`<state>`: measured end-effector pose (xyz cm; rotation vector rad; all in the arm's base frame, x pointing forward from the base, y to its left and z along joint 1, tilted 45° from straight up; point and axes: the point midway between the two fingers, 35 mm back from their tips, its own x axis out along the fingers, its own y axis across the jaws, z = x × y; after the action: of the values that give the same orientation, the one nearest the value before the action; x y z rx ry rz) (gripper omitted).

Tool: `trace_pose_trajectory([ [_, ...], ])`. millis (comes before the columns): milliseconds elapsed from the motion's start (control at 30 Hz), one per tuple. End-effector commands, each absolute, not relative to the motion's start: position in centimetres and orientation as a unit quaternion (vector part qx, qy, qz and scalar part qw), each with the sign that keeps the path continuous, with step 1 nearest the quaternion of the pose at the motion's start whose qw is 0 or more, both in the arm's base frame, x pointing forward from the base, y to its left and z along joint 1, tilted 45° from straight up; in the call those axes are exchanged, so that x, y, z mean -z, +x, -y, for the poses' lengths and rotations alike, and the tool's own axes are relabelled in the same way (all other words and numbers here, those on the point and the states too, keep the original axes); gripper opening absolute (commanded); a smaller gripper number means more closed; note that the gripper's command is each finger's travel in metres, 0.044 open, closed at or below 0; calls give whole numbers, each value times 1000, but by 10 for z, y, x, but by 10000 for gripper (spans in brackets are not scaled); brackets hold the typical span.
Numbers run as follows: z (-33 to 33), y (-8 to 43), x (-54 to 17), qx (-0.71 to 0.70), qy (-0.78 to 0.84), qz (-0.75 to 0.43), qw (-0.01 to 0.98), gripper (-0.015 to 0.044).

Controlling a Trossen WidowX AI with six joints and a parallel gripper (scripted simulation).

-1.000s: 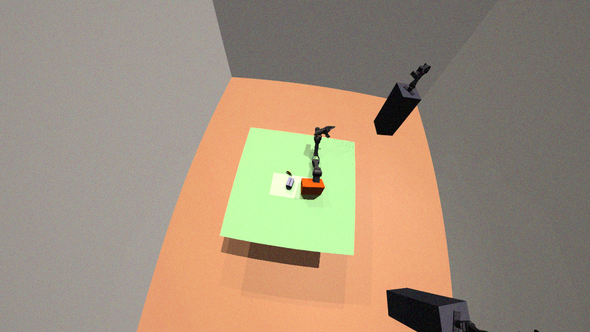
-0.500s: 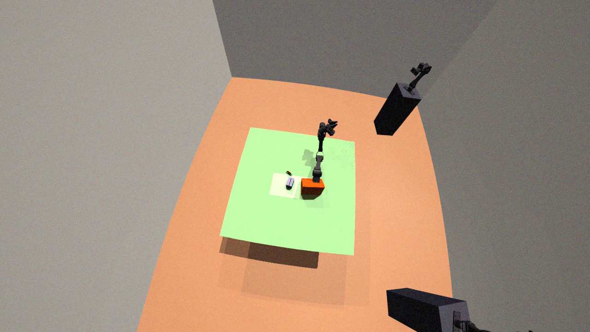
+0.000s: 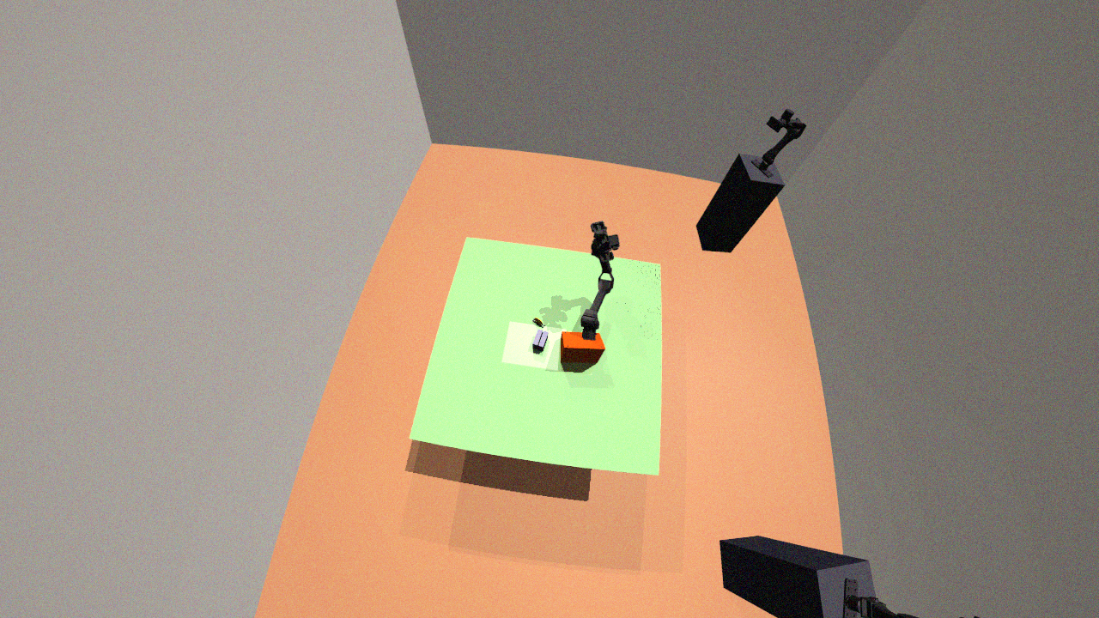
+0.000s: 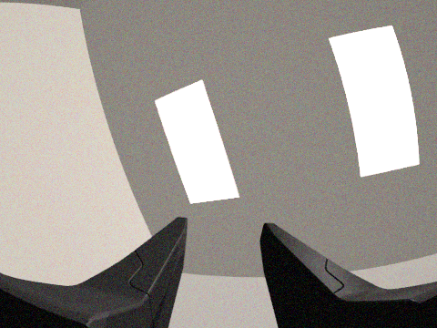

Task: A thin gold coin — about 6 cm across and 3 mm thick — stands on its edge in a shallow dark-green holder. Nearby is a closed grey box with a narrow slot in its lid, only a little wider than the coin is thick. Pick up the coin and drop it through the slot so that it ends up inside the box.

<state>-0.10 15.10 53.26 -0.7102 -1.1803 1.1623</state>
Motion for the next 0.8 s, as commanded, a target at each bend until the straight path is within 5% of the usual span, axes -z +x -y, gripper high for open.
trace_pose_trajectory([
  [0, -186, 56, -500, -523, -313, 366, 703, 161],
  [367, -202, 201, -389, -420, -265, -16, 868, 161],
  [767, -106, 302, -249, -105, -152, -358, 915, 161],
])
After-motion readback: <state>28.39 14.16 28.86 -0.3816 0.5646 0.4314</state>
